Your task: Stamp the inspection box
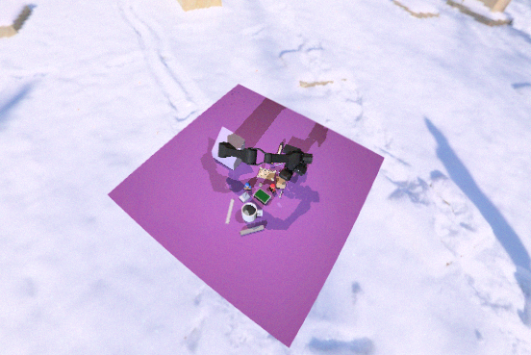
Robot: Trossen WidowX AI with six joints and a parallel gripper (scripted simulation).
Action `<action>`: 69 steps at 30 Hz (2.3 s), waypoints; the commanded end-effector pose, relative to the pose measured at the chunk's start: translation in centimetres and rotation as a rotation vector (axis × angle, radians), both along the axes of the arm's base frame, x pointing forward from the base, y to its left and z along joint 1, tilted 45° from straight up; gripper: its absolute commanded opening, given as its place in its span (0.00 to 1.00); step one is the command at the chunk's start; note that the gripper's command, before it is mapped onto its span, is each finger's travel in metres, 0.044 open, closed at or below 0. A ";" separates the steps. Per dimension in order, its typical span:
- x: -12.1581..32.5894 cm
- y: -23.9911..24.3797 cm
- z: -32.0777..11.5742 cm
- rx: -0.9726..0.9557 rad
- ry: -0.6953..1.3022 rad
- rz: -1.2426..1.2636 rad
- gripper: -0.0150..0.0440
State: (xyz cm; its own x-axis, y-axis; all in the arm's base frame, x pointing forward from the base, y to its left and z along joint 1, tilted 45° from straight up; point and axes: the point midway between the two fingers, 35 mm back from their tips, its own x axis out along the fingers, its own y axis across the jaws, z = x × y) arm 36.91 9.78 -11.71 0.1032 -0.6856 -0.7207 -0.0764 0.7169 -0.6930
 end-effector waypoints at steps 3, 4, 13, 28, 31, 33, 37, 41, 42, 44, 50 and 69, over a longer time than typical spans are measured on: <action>0.0 0.2 0.3 -0.002 -0.005 0.000 0.25; 0.0 0.3 0.3 -0.002 -0.005 0.000 0.25; 0.0 0.6 0.6 -0.003 -0.005 0.000 0.25; 0.0 1.1 1.1 -0.003 -0.005 0.000 0.25; 0.0 1.2 1.2 -0.004 -0.005 0.000 0.25; 0.0 1.3 1.3 -0.004 -0.005 0.000 0.25; -0.1 1.4 1.4 -0.004 -0.005 0.000 0.25; -0.1 1.5 1.6 -0.004 -0.004 0.000 0.25; -0.1 1.6 1.6 -0.004 -0.004 0.000 0.25; -0.1 1.6 1.7 -0.004 -0.004 0.000 0.25; -0.1 1.8 1.9 -0.005 -0.004 0.000 0.25; -0.2 2.5 2.5 -0.006 -0.004 0.000 0.25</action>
State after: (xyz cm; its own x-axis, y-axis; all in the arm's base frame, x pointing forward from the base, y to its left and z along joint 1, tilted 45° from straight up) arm 36.73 12.00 -9.31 0.1059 -0.6925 -0.7136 -0.0754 0.7100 -0.7002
